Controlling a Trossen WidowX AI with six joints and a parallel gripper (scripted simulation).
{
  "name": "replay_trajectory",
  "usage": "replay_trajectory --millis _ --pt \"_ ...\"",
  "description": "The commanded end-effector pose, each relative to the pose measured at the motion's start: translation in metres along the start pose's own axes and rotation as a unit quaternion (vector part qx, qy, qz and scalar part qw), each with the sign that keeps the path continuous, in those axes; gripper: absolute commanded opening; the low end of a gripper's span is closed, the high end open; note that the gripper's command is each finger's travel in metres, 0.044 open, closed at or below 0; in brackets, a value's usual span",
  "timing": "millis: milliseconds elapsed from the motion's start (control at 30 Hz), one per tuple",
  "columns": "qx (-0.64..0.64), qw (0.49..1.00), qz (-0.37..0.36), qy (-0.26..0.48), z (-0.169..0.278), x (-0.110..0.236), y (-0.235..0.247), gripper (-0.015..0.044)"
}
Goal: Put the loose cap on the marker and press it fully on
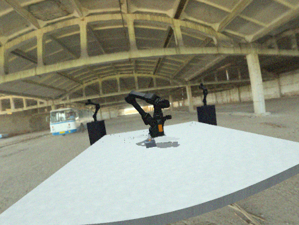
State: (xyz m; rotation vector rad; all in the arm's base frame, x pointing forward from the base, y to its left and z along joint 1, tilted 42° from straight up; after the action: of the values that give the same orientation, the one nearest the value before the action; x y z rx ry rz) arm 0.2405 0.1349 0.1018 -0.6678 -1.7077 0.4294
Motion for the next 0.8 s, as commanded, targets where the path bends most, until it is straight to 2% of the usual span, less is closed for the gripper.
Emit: replay_trajectory --millis 0,500,767 --pt "-0.002 1.0 -0.002 -0.004 -0.011 0.007 -0.014 0.0" --pt "-0.004 1.0 0.007 -0.006 -0.04 0.026 -0.081 0.0" --pt "-0.004 1.0 0.007 -0.006 -0.041 0.022 -0.084 0.0"
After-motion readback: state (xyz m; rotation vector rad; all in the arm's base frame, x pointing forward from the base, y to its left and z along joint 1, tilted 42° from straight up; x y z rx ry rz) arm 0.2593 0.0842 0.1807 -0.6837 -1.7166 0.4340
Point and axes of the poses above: the point midway between the two fingers, 35 mm back from their tips, its own x axis back along the fingers, its own y axis across the jaws, z = x × y, the point moved 9 cm from there along x, back along the fingers, and after that the axes turned 3 degrees about x, right-handed, at the moved point
